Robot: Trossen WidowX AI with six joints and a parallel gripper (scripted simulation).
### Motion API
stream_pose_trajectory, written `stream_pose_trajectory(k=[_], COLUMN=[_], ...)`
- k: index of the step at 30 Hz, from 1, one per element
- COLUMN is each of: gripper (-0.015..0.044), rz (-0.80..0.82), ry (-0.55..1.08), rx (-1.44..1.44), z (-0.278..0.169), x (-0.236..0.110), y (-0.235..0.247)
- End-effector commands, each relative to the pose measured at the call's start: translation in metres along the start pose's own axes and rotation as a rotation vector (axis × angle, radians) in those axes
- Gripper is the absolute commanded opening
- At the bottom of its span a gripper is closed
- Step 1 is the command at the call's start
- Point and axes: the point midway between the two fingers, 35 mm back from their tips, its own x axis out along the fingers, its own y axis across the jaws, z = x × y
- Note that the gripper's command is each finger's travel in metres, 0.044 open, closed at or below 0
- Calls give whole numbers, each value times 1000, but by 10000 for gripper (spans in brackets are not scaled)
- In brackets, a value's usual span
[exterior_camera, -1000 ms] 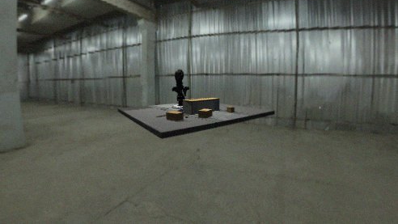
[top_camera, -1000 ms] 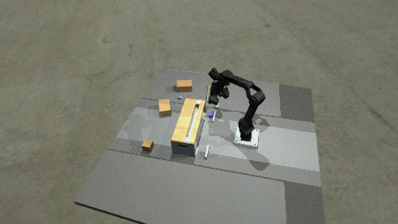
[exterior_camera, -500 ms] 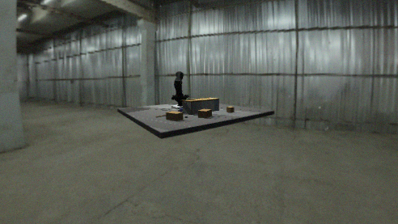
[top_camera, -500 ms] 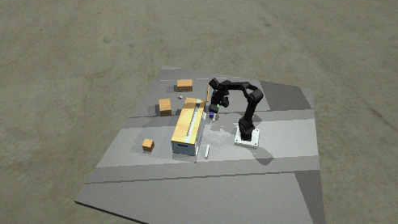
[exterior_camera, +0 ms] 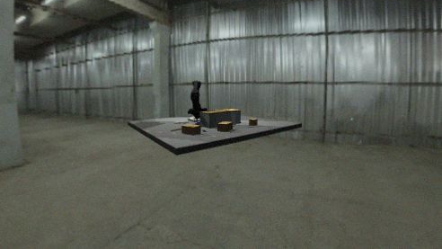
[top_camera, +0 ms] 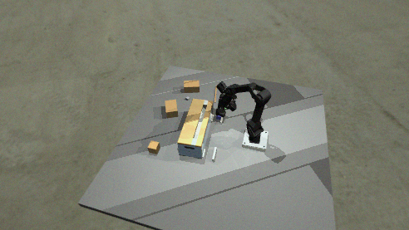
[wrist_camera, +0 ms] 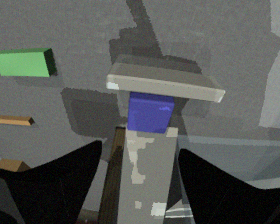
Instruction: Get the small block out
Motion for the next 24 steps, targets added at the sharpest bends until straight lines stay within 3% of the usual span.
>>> stream_pose_trajectory(k=[1,24], gripper=[285,285], rz=[-4,-4], ry=[3,3], rx=[-4,-3], z=[2,18], x=[7,40], y=[0,-3])
